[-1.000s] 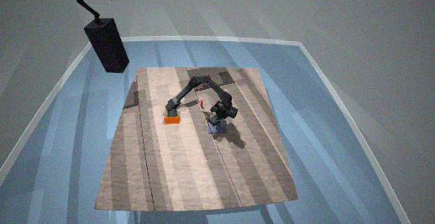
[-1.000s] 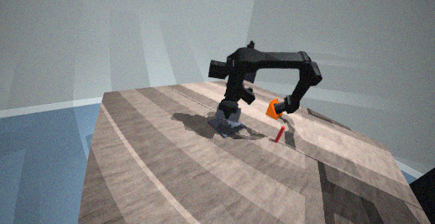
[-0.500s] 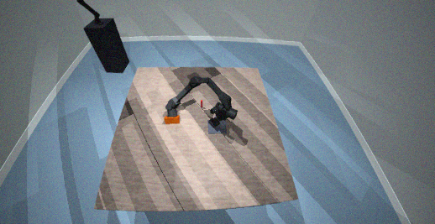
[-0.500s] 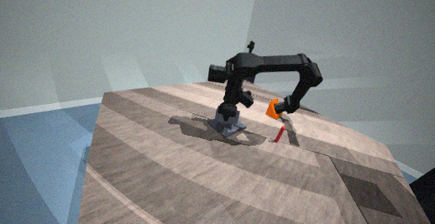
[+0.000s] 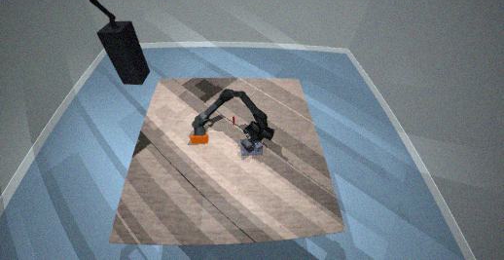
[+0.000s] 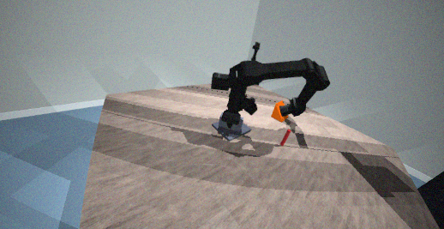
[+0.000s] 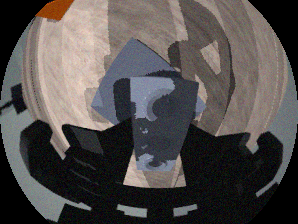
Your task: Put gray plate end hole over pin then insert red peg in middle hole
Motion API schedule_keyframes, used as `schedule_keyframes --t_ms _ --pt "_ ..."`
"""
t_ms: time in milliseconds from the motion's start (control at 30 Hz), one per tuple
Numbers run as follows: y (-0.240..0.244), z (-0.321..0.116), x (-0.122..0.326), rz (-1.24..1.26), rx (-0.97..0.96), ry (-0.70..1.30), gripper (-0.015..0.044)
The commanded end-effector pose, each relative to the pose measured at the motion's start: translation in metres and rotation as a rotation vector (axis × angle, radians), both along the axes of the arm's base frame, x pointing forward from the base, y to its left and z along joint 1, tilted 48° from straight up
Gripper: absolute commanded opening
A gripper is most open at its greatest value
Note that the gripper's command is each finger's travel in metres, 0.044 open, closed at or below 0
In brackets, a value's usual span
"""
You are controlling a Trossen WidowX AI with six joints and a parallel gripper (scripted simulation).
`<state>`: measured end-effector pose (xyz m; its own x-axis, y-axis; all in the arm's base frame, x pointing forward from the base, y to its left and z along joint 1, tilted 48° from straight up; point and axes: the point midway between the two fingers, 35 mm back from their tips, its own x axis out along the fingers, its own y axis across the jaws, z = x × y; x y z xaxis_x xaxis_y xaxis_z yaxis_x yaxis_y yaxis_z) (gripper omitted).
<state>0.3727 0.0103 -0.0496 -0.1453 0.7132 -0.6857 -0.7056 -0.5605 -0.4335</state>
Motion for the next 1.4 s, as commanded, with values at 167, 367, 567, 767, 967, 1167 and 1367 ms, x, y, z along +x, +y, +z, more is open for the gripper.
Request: schedule_keyframes --t_ms 167,367,567,767,967,1167,1367 --pt "0.000 0.000 0.000 0.000 0.000 0.000 0.0000" --pt "0.000 0.000 0.000 0.000 0.000 0.000 0.0131" --pt "0.000 0.000 0.000 0.000 0.000 0.000 0.0289" --pt "0.000 0.000 0.000 0.000 0.000 0.000 0.0440" --pt "-0.015 0.013 0.006 -0.009 -0.004 -0.002 0.0440" --pt "-0.078 0.072 0.016 -0.045 -0.016 -0.005 0.0440" --pt "-0.083 0.080 0.019 -0.052 -0.019 -0.008 0.0440"
